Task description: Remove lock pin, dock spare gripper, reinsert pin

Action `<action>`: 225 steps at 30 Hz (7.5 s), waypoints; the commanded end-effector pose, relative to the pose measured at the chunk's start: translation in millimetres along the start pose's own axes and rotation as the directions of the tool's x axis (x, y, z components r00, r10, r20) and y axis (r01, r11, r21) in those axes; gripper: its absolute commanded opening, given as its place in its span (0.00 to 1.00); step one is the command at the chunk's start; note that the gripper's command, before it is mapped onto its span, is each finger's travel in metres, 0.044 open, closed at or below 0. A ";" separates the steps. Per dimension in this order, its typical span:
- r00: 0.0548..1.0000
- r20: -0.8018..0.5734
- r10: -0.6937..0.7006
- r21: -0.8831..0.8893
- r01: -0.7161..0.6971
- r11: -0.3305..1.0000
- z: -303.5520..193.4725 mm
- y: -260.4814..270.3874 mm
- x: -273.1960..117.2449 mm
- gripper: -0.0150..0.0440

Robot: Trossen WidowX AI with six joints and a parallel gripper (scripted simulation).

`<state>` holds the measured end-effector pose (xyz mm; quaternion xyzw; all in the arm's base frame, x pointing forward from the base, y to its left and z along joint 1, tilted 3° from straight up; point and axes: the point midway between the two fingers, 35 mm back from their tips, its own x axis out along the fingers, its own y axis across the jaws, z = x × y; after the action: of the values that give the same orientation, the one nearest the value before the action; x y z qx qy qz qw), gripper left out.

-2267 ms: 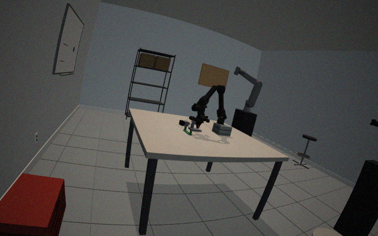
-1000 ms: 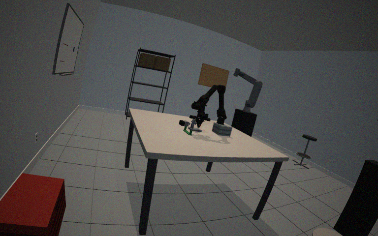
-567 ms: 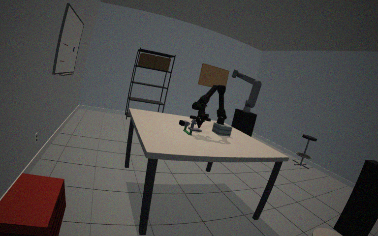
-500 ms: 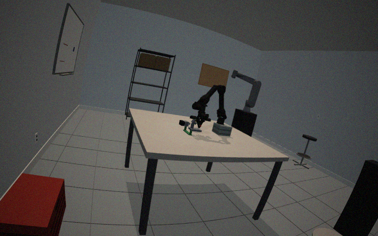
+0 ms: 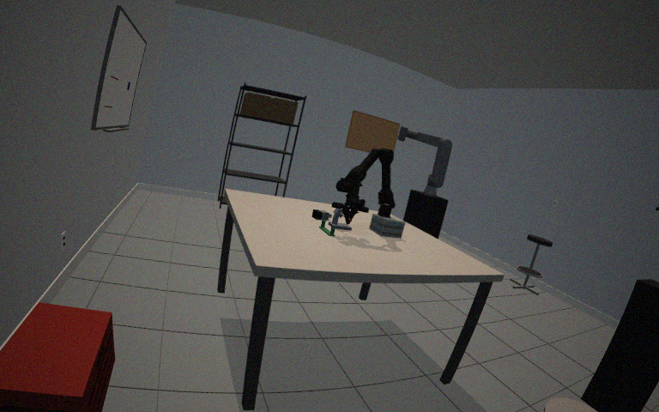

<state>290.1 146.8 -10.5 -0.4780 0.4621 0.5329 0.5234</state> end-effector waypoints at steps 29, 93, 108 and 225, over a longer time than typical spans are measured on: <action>1.000 -0.009 0.000 0.004 0.000 1.000 25.5 -0.2 -1.0 0.25; 1.000 -0.014 0.019 -0.031 -0.020 0.999 78.1 -67.9 -25.6 0.25; 1.000 -0.013 0.018 -0.044 -0.019 0.999 94.0 -94.1 -21.8 0.25; 1.000 -0.008 0.006 -0.046 -0.006 0.999 84.1 -92.3 -29.9 0.73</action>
<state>378.4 236.6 23.4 -0.4903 0.4532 0.5427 0.5096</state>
